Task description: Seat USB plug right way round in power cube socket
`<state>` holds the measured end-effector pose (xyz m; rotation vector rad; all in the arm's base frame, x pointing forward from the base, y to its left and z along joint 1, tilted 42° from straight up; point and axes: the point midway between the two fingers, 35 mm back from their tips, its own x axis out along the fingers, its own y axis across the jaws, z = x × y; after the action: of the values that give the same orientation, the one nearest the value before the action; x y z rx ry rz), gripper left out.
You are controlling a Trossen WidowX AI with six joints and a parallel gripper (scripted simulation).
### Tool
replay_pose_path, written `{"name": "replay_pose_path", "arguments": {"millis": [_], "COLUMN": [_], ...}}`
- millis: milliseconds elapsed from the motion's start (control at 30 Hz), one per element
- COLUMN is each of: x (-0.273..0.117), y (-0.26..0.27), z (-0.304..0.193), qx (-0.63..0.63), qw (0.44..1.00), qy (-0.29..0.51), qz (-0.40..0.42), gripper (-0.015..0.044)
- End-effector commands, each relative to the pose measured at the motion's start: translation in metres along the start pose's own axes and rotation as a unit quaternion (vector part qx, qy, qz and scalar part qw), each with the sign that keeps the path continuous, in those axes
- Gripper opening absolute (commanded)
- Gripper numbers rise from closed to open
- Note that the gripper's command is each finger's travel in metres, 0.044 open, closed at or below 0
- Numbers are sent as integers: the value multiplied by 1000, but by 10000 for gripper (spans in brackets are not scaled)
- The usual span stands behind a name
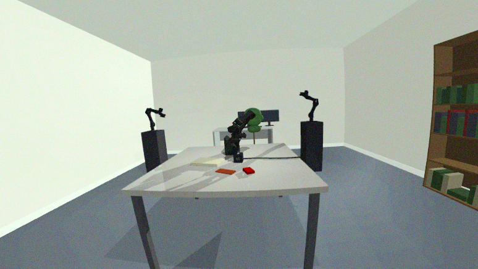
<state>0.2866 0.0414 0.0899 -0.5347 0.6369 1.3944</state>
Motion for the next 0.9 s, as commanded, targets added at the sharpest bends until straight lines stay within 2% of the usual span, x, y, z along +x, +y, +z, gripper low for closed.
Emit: {"name": "replay_pose_path", "arguments": {"millis": [0, 867], "x": [1, 4], "y": [0, 0], "z": [1, 0], "qx": [3, 3], "qw": [1000, 1000], "qy": [-4, -4], "qz": [-1, -1], "gripper": [0, 0]}}
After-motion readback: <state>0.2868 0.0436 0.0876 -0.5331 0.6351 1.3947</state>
